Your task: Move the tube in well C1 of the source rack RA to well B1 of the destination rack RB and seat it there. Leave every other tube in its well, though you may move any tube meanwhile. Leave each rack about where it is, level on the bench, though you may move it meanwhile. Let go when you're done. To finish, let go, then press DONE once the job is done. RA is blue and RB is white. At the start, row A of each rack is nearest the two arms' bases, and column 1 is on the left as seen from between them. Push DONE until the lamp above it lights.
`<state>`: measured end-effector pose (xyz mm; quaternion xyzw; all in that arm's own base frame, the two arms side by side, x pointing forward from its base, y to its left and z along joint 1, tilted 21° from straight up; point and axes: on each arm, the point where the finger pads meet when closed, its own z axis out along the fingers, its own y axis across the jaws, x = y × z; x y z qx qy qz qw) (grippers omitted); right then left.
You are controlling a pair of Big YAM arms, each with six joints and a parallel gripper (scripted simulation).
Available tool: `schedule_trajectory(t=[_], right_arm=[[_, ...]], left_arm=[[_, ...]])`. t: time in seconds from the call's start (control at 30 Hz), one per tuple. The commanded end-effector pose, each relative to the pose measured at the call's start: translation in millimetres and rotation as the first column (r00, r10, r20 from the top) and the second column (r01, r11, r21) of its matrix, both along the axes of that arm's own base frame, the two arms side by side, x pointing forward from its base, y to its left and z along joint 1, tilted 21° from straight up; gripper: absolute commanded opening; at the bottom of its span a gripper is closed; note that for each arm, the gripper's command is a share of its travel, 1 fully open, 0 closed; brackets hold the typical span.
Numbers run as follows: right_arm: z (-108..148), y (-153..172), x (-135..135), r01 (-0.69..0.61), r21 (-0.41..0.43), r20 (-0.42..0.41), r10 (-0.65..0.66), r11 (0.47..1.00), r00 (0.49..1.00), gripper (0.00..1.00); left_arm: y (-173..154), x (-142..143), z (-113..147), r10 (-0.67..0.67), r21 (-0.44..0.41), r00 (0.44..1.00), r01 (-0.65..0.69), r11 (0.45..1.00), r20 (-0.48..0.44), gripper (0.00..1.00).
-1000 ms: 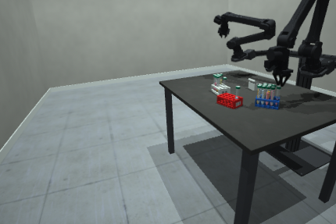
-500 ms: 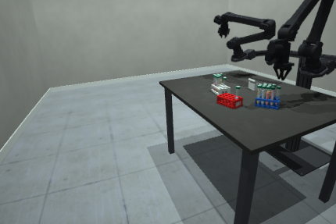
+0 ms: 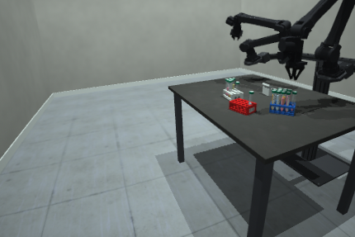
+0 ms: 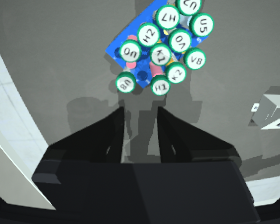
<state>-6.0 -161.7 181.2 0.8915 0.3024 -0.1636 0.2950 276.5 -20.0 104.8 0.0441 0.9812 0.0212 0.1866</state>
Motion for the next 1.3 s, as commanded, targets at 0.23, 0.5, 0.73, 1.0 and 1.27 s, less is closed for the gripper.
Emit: schedule_trajectory(t=[0.23,0.5,0.73,1.0,1.27], right_arm=[[16,-2,1,0.000,-0.033,0.008,0.000,0.999,1.000,0.30],[16,-2,1,0.000,-0.033,0.008,0.000,0.999,1.000,0.30],[16,-2,1,0.000,-0.033,0.008,0.000,0.999,1.000,0.30],[16,-2,1,0.000,-0.033,0.008,0.000,0.999,1.000,0.30],[16,-2,1,0.000,-0.033,0.008,0.000,0.999,1.000,0.30]], left_arm=[[-61,52,27,0.337,-0.148,0.941,-0.332,0.932,0.009,0.30],[-95,69,33,0.503,-0.210,0.864,-0.498,0.842,-0.031,0.30],[-136,92,40,0.671,-0.282,0.737,-0.663,0.694,-0.081,0.30],[-171,111,46,0.787,-0.332,0.602,-0.775,0.537,-0.134,0.30],[-173,134,52,0.853,-0.356,0.492,-0.839,0.412,-0.175,0.30]])
